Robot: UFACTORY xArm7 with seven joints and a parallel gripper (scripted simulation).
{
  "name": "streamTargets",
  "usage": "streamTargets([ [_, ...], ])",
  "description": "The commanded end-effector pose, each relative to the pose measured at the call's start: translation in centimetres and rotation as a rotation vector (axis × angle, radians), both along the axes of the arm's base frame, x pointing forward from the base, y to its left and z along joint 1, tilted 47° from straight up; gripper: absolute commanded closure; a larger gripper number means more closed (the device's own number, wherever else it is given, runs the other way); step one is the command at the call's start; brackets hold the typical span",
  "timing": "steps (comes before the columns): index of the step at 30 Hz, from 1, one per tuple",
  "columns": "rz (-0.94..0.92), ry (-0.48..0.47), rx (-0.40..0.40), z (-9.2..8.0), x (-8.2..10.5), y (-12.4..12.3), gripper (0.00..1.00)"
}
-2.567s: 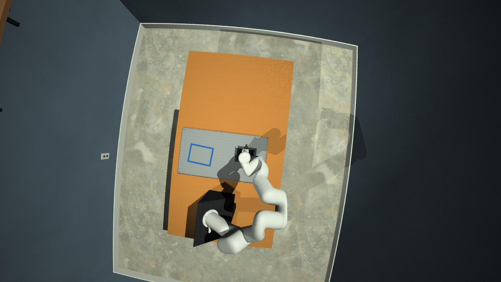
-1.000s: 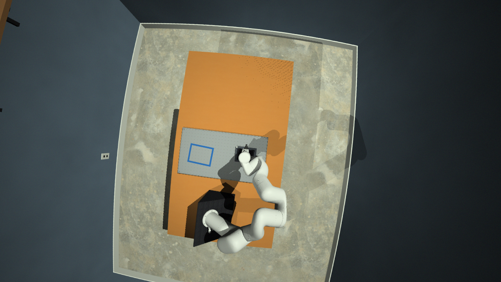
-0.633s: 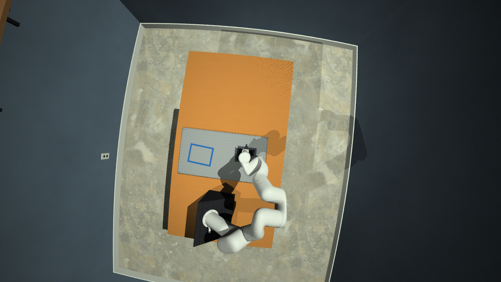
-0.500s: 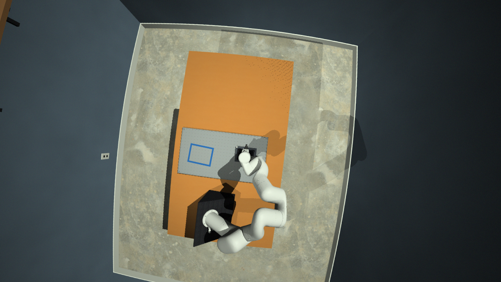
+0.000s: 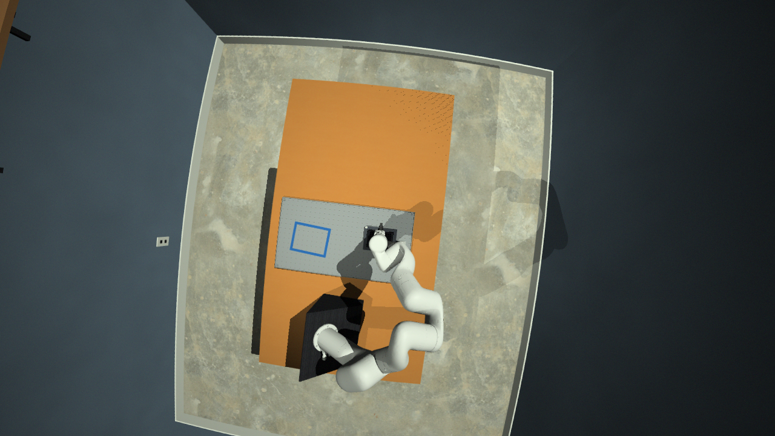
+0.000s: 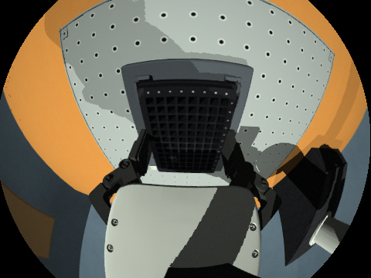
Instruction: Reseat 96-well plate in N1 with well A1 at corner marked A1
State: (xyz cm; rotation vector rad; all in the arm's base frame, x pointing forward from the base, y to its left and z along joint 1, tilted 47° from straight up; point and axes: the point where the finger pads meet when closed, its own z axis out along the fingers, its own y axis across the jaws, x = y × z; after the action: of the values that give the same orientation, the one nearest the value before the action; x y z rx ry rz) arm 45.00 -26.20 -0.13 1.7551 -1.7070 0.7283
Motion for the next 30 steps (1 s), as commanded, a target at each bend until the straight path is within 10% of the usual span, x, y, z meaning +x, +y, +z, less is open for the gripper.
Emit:
streamTargets([
  [1,0.003,-0.002,0.001,0.05,0.17,0.15,1.00],
  [30,0.003,-0.002,0.001,0.78,0.19,0.94,1.00],
])
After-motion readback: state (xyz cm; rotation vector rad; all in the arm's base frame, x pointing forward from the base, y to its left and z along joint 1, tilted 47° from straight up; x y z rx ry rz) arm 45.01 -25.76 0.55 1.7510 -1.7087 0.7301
